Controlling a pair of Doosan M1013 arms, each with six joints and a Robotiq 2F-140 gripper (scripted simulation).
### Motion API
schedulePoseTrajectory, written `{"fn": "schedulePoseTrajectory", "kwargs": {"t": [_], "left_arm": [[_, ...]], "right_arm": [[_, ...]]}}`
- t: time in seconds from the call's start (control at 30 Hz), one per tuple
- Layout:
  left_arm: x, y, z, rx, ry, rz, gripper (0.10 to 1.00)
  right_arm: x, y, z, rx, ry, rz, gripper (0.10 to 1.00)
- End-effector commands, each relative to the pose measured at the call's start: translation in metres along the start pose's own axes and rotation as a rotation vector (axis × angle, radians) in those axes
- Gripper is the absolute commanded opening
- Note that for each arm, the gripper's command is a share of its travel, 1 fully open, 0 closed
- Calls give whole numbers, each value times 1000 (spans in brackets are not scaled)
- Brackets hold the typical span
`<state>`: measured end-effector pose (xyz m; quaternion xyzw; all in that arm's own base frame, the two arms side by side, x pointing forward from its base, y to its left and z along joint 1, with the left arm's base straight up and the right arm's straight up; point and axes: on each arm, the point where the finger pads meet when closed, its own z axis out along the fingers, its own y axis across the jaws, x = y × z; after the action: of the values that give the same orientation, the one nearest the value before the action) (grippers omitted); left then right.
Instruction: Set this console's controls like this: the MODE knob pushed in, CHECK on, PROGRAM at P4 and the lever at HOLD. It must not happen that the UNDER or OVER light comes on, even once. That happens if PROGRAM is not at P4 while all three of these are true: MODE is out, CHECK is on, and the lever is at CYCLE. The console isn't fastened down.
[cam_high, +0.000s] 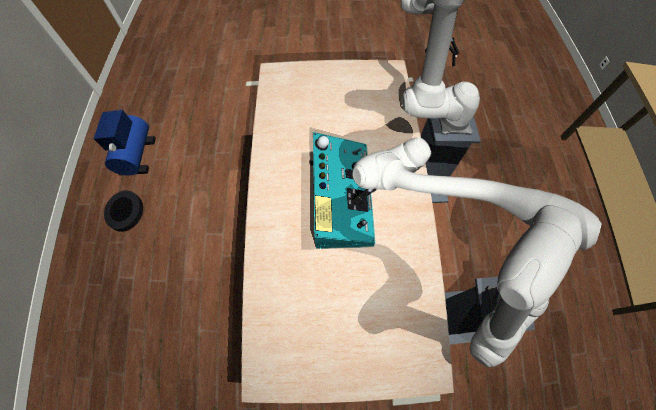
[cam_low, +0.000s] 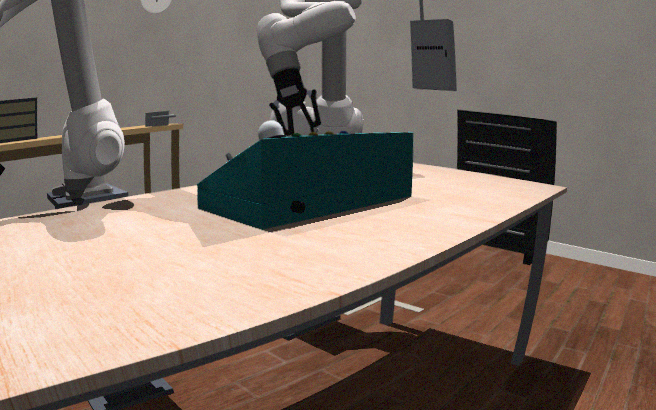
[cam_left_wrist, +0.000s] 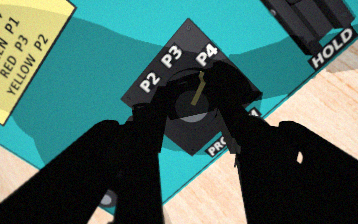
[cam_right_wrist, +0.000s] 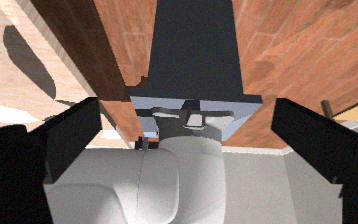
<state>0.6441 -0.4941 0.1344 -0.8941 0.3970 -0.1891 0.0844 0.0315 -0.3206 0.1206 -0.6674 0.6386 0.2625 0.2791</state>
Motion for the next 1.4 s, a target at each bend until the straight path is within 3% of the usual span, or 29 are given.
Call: {"fn": "schedulePoseTrajectory", "kwargs": {"t": [0.0, 0.13, 0.17, 0.93, 1.2, 1.37], "left_arm": [[1, 0, -1, 0, 2, 0, 99], [1, 0, -1, 0, 2, 0, 99], [1, 0, -1, 0, 2, 0, 497], [1, 0, -3, 1, 2, 0, 497], [1, 0, -25, 1, 2, 0, 497], [1, 0, -59, 1, 2, 0, 497]], "right_arm": [[0, 0, 0, 0, 1, 0, 1000], [0, 0, 0, 0, 1, 0, 1000], [0, 0, 0, 0, 1, 0, 1000], [0, 0, 0, 0, 1, 0, 1000], [0, 0, 0, 0, 1, 0, 1000], [0, 0, 0, 0, 1, 0, 1000]]}}
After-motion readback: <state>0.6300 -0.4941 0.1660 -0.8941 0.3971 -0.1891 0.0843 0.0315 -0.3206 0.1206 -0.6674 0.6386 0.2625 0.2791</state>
